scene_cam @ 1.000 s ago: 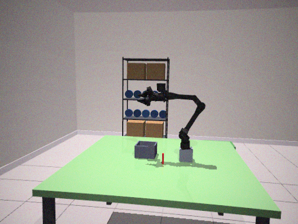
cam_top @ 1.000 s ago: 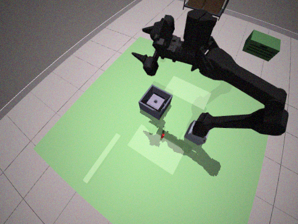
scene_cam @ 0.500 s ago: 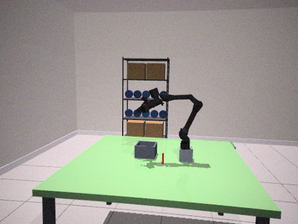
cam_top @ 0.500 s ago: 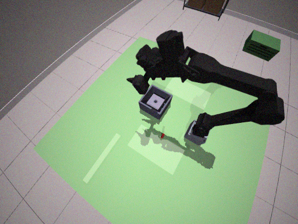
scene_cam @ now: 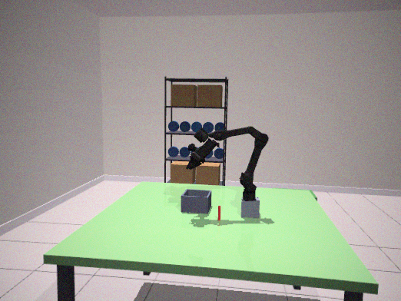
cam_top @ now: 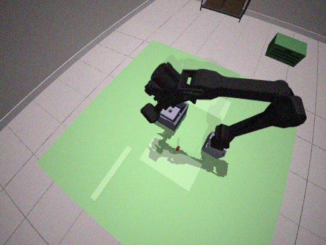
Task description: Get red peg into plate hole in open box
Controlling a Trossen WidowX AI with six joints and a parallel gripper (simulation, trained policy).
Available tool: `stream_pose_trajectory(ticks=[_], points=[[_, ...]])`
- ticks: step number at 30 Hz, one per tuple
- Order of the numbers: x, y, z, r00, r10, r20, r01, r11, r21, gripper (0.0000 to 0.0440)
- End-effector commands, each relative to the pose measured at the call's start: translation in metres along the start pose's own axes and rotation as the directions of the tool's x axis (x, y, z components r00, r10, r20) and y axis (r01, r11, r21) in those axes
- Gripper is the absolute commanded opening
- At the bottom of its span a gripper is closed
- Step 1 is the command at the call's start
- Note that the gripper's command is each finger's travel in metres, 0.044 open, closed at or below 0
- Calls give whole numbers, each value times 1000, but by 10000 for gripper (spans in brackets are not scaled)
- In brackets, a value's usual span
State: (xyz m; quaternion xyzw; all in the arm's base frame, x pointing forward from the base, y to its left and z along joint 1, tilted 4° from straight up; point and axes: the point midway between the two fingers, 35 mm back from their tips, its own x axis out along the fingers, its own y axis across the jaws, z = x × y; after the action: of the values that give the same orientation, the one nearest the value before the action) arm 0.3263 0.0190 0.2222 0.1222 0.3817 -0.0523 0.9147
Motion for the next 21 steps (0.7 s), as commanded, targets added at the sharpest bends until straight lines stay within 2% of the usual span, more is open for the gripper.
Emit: stream_pose_trajectory(ticks=[1,10,21], points=[[10,1,-26,994,-34,-102,41,997,58,440],[17,6,-87,934,-123,-336,194,963,186,440],[11,3,-155,786,-267,-558,460,855,239,434]])
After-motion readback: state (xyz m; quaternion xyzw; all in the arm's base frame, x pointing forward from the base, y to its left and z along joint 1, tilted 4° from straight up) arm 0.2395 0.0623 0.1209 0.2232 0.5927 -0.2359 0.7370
